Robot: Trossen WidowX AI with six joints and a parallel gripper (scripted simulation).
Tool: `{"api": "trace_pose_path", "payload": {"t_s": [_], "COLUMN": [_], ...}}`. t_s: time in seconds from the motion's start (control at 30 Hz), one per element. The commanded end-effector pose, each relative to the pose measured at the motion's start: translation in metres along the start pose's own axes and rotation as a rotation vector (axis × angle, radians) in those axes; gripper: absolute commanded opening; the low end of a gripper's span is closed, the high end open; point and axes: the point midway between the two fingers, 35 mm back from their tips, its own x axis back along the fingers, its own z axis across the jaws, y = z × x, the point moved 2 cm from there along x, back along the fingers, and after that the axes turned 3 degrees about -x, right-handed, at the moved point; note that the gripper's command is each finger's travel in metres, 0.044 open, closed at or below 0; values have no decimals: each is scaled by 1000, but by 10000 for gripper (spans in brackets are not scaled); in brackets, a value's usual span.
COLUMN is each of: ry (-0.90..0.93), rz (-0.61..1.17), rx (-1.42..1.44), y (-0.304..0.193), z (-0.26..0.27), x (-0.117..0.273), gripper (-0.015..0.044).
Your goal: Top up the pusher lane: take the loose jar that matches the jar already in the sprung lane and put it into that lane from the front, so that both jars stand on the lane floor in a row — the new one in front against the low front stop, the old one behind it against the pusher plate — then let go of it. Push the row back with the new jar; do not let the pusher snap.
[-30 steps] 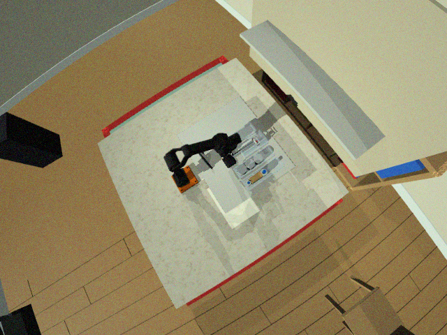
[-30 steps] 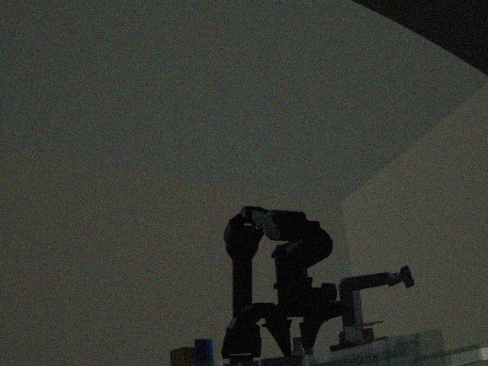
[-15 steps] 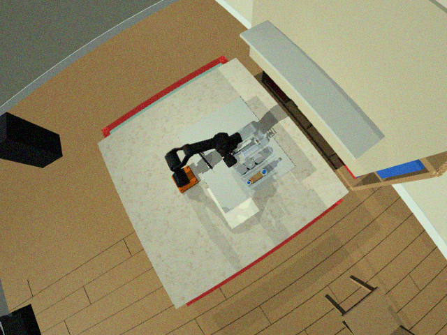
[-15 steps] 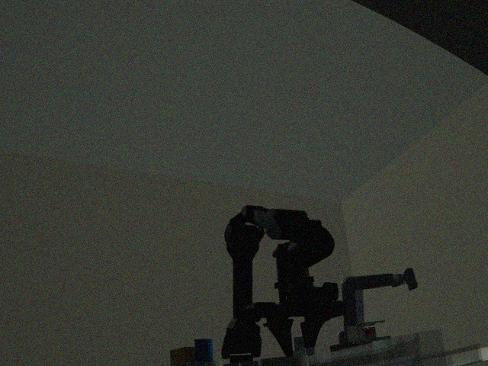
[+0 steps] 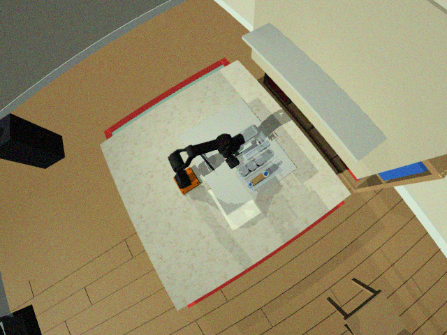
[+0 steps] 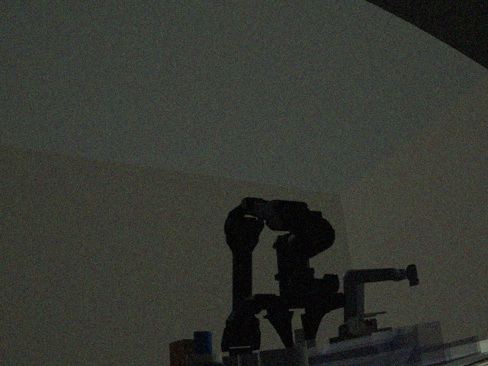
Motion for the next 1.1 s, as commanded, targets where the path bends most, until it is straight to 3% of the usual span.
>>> {"api": "trace_pose_path", "payload": {"t_s": [0.0, 1.07], "ry": [-4, -4], "rz": [-34, -35], "rx": [-4, -4], "y": [10, 20], "z": [-1, 0], "x": [6, 8], "gripper": [0, 0]}}
